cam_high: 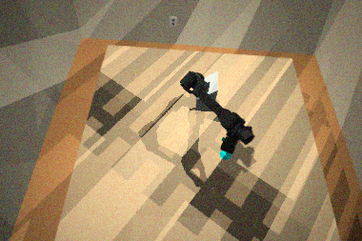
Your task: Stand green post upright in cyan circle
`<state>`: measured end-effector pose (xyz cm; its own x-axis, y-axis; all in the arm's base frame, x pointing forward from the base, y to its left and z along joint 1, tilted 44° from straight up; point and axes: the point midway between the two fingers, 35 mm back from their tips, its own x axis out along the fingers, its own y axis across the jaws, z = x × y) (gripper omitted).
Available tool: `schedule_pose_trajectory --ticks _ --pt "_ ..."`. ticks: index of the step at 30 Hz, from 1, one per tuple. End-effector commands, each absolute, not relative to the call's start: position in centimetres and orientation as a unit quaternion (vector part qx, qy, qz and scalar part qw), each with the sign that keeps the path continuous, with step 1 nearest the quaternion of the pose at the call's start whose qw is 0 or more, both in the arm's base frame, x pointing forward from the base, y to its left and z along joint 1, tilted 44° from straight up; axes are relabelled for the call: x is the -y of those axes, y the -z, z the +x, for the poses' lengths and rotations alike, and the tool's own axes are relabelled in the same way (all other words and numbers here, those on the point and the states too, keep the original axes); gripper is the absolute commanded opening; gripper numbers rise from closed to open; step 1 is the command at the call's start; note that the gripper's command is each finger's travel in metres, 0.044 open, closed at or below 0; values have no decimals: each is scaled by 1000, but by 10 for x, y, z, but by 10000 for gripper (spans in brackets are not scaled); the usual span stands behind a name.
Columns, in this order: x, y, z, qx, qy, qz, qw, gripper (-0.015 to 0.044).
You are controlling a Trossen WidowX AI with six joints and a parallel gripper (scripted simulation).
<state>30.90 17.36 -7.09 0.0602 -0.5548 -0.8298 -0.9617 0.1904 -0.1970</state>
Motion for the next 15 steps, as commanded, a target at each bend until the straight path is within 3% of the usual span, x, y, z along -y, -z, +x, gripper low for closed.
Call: schedule_pose_trajectory --ticks 1,15 --pt "-171 74 308 -644 -251 -579 431 23" --pt "-167 82 307 -642 -287 -547 454 23"
